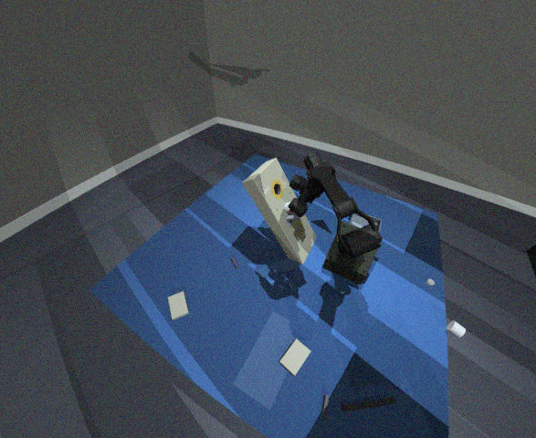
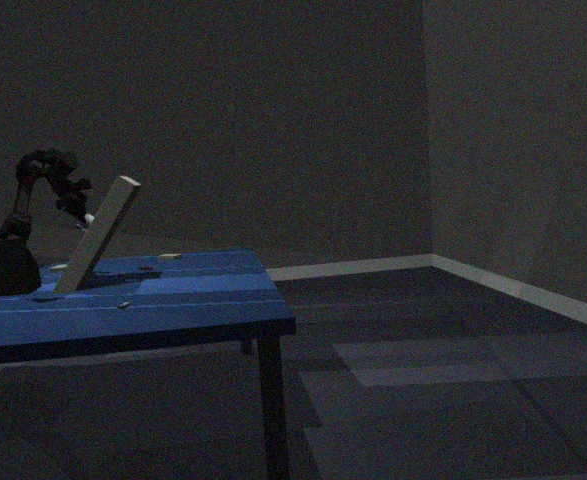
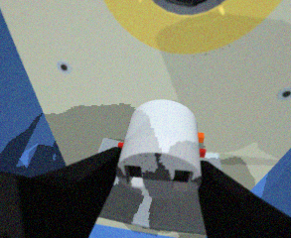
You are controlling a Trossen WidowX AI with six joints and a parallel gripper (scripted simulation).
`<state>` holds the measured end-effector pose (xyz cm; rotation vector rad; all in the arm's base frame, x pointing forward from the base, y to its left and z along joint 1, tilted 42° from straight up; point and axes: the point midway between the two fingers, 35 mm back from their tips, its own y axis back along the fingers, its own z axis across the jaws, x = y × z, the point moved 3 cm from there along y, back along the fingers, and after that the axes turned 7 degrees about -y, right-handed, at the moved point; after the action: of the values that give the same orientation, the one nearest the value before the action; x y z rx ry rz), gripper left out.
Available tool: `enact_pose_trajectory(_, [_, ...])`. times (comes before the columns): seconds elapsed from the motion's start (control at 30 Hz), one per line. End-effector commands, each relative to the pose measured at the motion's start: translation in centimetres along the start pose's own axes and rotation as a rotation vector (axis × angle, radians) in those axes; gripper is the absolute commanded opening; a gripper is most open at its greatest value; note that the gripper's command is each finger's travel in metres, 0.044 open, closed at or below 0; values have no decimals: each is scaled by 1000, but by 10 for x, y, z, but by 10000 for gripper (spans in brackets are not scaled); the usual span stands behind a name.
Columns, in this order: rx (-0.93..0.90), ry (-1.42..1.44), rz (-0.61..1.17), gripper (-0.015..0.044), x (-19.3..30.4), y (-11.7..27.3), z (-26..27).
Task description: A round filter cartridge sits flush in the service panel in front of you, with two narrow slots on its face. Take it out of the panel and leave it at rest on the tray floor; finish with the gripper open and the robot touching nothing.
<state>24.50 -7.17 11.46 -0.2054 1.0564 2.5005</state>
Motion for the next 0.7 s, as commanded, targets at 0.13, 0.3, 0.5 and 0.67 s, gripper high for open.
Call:
enact_pose_trajectory(0.13, [6,11,-11,0,-16,15,1])
enact_pose_trajectory(0.3, [12,10,-9,0,-19,39,-1])
enact_pose_trajectory(0.5, [12,9,-7,0,-20,70,-2])
enact_pose_trajectory(0.67, [6,9,-8,0,-19,95,0])
